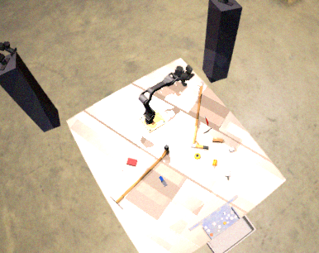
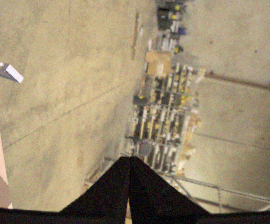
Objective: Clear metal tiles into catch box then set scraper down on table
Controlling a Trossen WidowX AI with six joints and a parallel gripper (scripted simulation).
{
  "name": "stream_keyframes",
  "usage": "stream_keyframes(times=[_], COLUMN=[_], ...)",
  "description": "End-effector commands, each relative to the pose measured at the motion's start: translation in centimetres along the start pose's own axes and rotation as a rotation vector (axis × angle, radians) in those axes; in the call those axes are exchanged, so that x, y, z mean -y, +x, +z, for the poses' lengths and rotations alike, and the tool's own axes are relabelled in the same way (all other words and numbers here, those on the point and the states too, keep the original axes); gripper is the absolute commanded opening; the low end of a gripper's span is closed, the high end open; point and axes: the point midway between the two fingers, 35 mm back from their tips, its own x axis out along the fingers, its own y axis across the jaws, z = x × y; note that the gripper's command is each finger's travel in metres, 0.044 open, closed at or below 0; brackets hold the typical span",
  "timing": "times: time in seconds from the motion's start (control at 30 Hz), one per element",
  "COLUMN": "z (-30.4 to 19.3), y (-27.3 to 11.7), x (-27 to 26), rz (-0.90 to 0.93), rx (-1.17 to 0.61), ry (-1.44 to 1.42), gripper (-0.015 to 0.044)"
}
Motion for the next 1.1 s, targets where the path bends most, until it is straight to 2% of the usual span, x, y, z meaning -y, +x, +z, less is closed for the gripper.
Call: stream_keyframes(times=[0.0,1.07], z=[-1.8,-15.1], y=[0.8,0.8], x=[-0.8,-5.1], rz=[0.046,0.24], rx=[-0.034,-0.341], ry=[0.066,0.555], gripper=[0.0,0.0])
